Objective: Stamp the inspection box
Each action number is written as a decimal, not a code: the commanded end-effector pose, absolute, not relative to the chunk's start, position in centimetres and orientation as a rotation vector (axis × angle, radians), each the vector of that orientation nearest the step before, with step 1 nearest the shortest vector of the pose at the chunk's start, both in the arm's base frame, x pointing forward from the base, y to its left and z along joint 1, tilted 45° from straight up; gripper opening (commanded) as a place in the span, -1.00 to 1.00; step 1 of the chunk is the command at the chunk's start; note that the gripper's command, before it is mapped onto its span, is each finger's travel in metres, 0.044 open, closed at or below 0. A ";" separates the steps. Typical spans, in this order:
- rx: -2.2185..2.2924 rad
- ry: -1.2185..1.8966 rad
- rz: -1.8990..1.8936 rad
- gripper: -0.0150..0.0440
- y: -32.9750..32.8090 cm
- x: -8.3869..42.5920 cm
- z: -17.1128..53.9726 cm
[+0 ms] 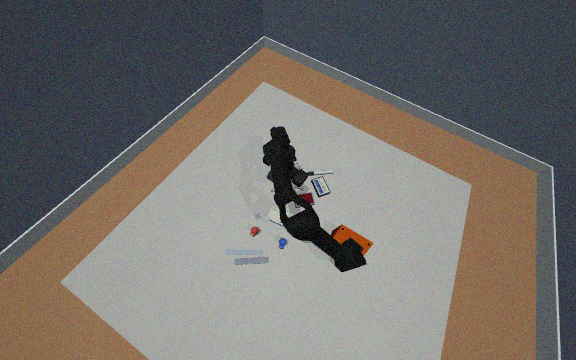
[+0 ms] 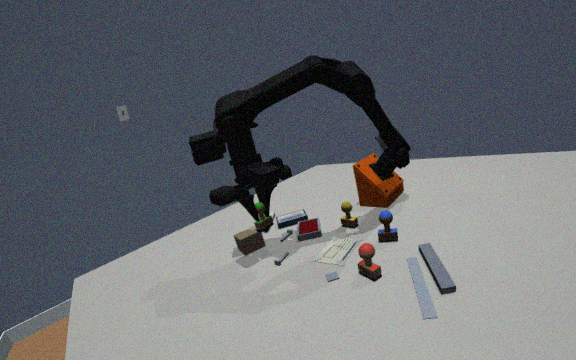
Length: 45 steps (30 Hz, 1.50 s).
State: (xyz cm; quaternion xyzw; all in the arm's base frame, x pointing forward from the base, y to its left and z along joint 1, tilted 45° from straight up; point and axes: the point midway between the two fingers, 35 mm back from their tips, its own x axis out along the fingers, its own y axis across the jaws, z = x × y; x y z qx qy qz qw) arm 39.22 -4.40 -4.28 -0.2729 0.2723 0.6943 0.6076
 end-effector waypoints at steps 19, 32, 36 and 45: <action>-0.640 0.627 1.601 -0.49 -4.2 39.7 -7.3; -0.640 0.627 1.601 -0.49 -2.7 39.4 -8.8; -0.640 0.626 1.601 -0.49 -2.3 39.4 -9.2; -0.639 0.625 1.602 -0.49 -1.2 39.1 -10.2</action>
